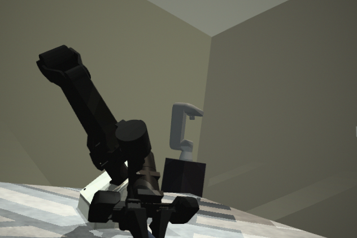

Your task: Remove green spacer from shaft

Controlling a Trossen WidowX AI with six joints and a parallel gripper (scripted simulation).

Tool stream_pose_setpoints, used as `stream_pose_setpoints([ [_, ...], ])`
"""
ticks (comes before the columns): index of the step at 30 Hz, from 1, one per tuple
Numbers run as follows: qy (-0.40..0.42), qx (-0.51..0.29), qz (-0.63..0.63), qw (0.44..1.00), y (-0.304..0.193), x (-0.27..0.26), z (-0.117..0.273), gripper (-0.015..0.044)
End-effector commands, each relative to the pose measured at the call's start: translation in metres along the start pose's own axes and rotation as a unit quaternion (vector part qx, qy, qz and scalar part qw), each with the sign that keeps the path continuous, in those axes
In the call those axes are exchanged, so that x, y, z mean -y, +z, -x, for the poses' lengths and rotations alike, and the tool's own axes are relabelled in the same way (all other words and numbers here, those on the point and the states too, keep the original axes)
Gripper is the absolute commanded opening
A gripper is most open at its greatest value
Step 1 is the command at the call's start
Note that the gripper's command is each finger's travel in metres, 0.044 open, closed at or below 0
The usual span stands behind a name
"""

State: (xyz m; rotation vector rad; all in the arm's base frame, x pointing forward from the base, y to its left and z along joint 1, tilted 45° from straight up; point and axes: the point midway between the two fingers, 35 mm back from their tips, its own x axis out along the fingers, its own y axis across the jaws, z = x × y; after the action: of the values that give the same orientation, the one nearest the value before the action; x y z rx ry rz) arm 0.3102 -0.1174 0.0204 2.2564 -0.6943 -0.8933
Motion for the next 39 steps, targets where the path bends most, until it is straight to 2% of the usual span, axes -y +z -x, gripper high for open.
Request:
stream_pose_setpoints([
  [1,0.001,-0.005,-0.002,1.0,-0.006,-0.001,-0.003,0.0],
  [39,0.002,-0.005,-0.002,1.0,-0.016,-0.001,-0.013,0.0],
])
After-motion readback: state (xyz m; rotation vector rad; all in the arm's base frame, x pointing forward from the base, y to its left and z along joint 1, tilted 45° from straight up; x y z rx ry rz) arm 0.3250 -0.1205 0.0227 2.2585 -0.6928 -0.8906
